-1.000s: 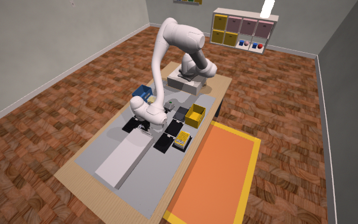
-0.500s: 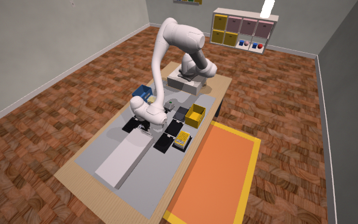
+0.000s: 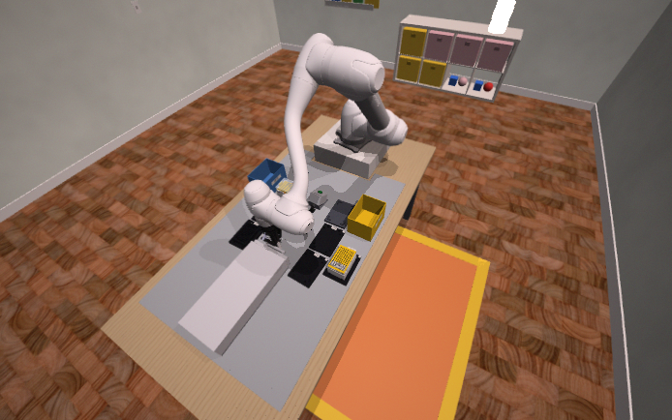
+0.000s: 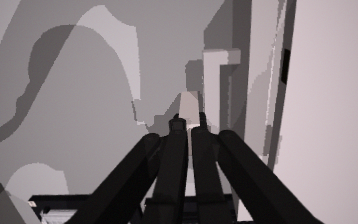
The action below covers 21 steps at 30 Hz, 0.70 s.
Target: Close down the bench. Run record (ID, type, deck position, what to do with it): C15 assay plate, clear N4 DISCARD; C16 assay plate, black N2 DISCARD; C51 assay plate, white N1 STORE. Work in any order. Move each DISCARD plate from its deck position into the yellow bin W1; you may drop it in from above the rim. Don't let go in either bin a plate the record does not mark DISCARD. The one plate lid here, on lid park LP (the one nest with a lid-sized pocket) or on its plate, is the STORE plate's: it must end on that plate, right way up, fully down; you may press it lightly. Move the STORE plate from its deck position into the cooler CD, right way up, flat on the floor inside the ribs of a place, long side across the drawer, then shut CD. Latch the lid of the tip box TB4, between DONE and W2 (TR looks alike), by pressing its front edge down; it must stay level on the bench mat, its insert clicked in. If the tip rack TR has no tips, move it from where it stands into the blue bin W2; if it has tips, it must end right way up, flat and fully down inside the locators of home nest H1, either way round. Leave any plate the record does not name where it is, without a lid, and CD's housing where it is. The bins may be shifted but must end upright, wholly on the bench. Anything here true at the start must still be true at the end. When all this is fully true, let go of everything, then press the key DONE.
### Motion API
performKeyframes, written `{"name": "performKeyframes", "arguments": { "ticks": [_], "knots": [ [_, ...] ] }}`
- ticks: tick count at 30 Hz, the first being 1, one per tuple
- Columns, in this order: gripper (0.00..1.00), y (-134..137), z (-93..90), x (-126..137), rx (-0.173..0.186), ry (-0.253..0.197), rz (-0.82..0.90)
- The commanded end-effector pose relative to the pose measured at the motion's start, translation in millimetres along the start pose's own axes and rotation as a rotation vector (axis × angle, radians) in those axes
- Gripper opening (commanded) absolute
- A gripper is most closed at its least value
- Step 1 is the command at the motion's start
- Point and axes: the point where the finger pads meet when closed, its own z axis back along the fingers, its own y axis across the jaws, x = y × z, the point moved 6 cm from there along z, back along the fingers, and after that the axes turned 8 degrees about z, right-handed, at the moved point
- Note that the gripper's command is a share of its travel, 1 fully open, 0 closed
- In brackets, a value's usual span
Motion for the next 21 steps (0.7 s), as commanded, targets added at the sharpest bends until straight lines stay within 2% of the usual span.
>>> {"name": "performKeyframes", "arguments": {
  "ticks": [1,21],
  "knots": [
    [0.0,0.9,-0.1,-2.6,0.003,-0.002,0.003],
    [0.0,-22.9,-0.2,-5.9,0.003,-0.002,0.003]
  ]
}}
